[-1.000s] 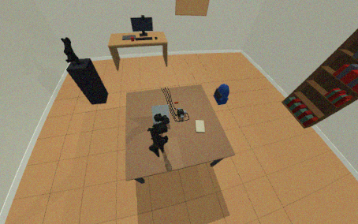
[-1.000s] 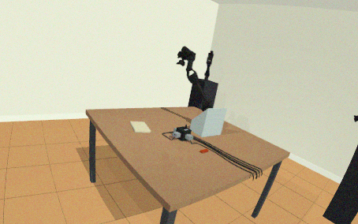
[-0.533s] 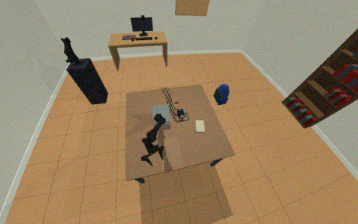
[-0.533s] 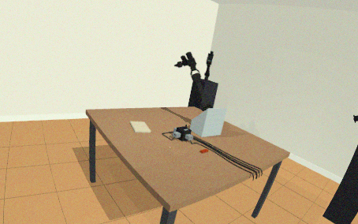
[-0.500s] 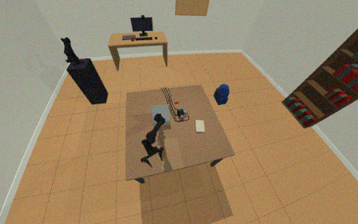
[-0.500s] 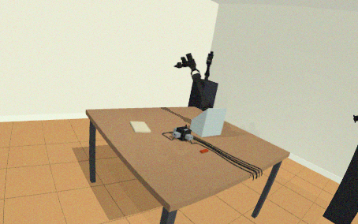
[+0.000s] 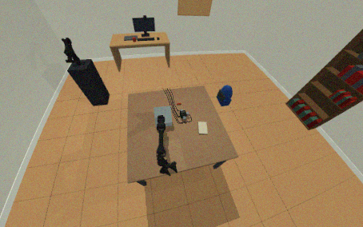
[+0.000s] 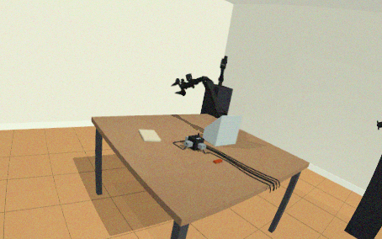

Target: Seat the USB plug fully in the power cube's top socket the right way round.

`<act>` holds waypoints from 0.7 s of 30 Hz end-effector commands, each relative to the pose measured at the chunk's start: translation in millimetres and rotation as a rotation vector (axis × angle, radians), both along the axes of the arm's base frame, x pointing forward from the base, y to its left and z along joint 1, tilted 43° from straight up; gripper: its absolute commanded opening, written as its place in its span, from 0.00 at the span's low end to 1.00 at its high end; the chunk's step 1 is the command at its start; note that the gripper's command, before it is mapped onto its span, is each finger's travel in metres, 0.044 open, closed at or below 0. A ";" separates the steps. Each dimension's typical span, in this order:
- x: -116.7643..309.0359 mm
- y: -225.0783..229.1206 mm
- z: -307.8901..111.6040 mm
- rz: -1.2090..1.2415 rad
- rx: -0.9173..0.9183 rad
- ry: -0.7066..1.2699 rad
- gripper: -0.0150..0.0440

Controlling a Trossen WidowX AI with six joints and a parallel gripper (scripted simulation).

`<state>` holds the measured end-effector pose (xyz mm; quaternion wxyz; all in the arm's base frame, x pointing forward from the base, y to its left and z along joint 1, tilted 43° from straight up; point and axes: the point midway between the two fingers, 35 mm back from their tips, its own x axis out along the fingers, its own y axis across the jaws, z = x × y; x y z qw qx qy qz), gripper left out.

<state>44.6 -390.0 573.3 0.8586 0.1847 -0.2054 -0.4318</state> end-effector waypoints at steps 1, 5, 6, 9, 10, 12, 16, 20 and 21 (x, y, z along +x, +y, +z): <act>57.8 -22.1 -39.3 0.107 0.165 -0.073 1.00; 104.5 -28.6 -68.5 0.182 0.282 -0.100 1.00; 121.2 -28.0 -82.5 0.208 0.337 -0.106 1.00; 157.6 -28.0 -114.3 0.247 0.468 -0.125 1.00; 169.7 -27.7 -125.2 0.255 0.513 -0.131 1.00; 194.8 -20.1 -145.3 0.303 0.569 -0.105 1.00; 241.6 -5.2 -188.8 0.342 0.725 -0.085 1.00; 284.2 16.0 -234.8 0.340 0.890 -0.058 1.00; 294.4 22.7 -246.1 0.336 0.930 -0.049 1.00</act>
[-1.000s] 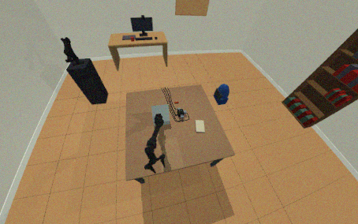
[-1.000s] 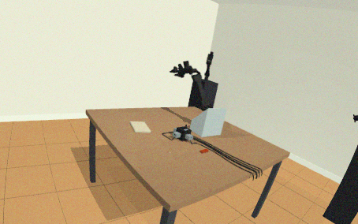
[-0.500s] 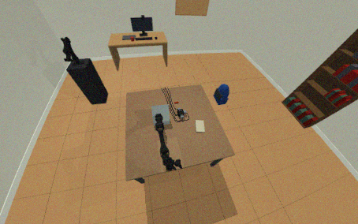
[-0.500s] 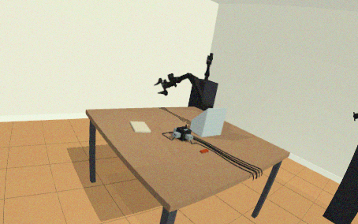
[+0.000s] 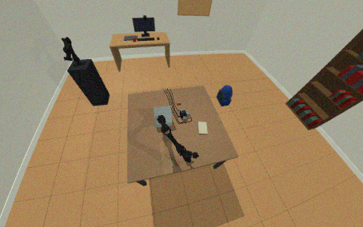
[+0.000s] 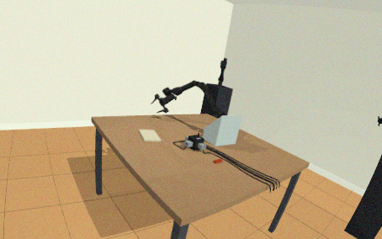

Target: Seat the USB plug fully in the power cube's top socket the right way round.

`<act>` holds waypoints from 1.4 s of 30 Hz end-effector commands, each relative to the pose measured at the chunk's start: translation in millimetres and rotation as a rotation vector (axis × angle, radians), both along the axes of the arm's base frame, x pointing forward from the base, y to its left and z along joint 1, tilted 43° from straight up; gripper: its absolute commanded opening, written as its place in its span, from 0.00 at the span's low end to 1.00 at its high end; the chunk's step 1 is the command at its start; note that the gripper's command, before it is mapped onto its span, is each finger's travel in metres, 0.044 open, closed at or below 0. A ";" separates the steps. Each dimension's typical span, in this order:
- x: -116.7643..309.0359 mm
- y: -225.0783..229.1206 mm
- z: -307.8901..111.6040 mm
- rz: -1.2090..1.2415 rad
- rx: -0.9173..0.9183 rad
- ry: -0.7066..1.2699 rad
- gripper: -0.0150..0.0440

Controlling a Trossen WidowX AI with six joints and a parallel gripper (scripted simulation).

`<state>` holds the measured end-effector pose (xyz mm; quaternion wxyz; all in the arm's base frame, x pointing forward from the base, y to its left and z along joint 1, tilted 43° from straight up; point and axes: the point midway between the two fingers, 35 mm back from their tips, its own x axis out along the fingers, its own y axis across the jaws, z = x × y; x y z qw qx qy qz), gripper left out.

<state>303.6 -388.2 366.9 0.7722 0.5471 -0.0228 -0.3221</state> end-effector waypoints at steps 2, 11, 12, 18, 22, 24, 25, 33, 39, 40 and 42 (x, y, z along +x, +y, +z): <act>54.8 36.0 -62.1 0.023 0.202 0.080 1.00; 120.3 124.9 -158.9 0.031 0.447 0.286 1.00; 125.6 136.9 -168.5 0.033 0.465 0.312 1.00; 144.9 210.5 -229.0 0.009 0.548 0.491 1.00; 146.0 261.0 -267.9 -0.024 0.565 0.624 1.00; 143.0 286.4 -286.4 -0.043 0.558 0.691 1.00; 140.6 299.1 -295.4 -0.053 0.551 0.725 1.00; 100.3 397.0 -359.2 -0.142 0.382 0.973 1.00; 47.8 460.3 -394.4 -0.185 0.111 1.093 1.00; 38.1 468.1 -397.7 -0.191 0.049 1.099 1.00; 20.9 481.1 -402.2 -0.196 -0.069 1.098 1.00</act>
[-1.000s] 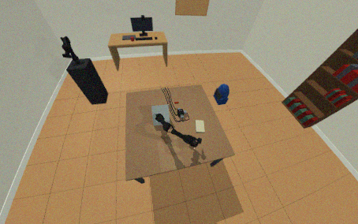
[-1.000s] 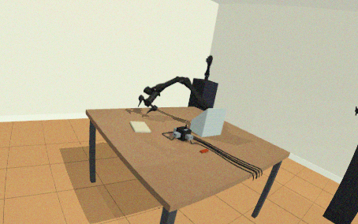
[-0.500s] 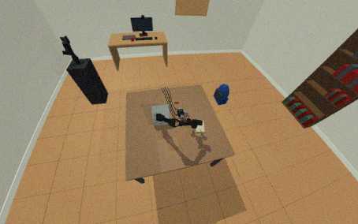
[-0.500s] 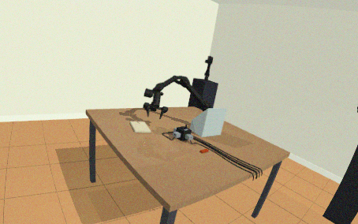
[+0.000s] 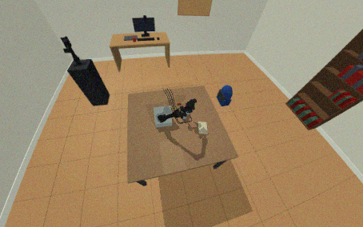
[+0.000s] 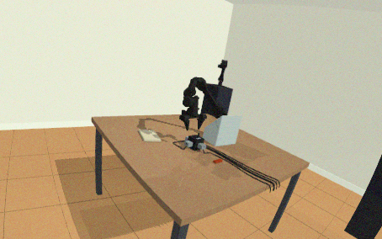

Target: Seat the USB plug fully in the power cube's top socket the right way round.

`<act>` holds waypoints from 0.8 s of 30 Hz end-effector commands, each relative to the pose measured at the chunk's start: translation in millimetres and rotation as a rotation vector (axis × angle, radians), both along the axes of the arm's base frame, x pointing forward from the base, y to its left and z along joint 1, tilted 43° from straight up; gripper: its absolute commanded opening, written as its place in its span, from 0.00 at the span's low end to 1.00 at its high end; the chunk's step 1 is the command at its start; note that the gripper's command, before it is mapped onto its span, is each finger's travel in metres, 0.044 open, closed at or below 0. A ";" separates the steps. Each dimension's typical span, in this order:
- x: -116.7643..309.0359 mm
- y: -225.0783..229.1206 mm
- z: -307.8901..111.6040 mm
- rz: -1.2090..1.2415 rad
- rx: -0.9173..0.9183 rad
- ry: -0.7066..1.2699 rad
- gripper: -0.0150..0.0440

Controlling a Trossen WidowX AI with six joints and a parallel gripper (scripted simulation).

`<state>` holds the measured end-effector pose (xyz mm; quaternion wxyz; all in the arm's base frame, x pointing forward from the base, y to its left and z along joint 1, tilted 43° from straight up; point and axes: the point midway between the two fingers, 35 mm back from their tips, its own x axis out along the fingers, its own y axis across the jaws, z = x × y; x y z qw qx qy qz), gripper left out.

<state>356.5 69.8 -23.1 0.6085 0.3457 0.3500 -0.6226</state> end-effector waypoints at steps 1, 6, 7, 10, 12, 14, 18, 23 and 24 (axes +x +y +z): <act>-36.4 26.3 -13.1 0.099 -0.192 0.034 1.00; -38.0 26.5 -12.6 0.105 -0.201 0.034 1.00; -38.0 26.5 -12.6 0.105 -0.201 0.034 1.00; -38.0 26.5 -12.5 0.105 -0.200 0.034 1.00; -38.0 26.3 -12.8 0.105 -0.201 0.034 1.00; -38.0 25.8 -13.3 0.105 -0.201 0.034 1.00; -37.9 23.9 -15.4 0.105 -0.201 0.034 1.00; -37.8 20.4 -18.9 0.105 -0.201 0.034 1.00; -37.8 19.7 -19.7 0.105 -0.201 0.034 1.00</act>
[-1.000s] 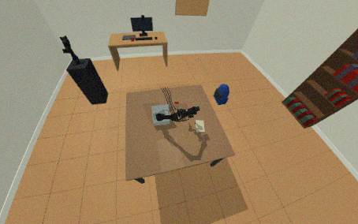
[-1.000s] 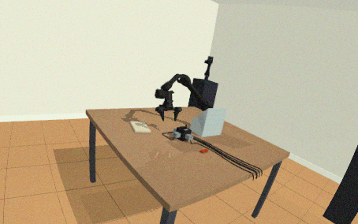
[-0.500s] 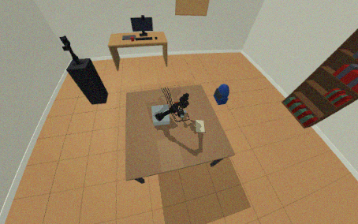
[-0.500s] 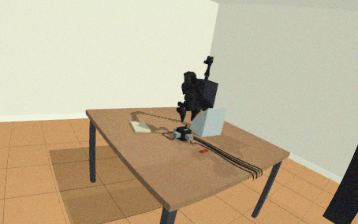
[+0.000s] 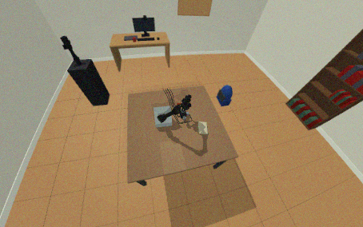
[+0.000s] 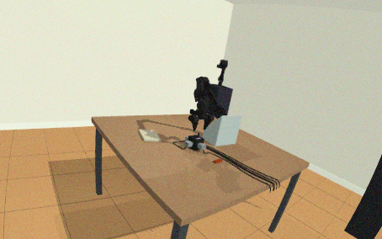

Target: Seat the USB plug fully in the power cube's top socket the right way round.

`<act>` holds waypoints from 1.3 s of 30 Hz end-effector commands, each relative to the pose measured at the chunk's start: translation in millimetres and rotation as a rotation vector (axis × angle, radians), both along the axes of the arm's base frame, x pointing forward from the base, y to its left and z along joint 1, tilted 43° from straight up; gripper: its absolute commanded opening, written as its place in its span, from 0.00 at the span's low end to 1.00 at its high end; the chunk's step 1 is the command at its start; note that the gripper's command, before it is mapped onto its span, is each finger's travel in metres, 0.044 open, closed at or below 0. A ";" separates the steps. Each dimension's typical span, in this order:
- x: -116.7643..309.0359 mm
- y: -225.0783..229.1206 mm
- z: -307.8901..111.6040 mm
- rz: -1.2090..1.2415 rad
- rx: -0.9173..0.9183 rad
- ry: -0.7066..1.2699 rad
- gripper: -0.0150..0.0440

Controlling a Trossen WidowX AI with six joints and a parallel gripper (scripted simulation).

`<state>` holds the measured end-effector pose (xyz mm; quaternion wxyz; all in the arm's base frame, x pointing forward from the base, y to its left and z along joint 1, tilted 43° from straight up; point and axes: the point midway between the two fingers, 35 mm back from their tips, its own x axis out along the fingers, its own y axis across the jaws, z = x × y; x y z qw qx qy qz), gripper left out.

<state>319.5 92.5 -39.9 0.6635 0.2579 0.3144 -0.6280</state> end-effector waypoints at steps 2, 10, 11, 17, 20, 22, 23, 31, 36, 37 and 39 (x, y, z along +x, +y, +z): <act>-0.7 -4.5 -4.3 0.006 -0.008 0.003 1.00; -0.5 -10.0 -10.1 0.006 -0.008 0.003 1.00; -0.5 -10.7 -10.9 0.006 -0.008 0.003 1.00; -0.4 -14.8 -15.2 0.006 -0.008 0.003 1.00; -0.4 -16.7 -17.2 0.006 -0.009 0.003 1.00; -0.4 -17.1 -17.6 0.006 -0.009 0.003 1.00; -0.4 -17.1 -17.6 0.006 -0.009 0.003 1.00; 0.2 -15.7 -16.4 -0.003 -0.002 -0.002 0.69; 0.2 -15.7 -16.4 -0.003 -0.002 -0.002 0.47; 0.2 -15.7 -16.4 -0.003 -0.002 -0.002 0.42; 0.2 -15.7 -16.4 -0.003 -0.002 -0.002 0.33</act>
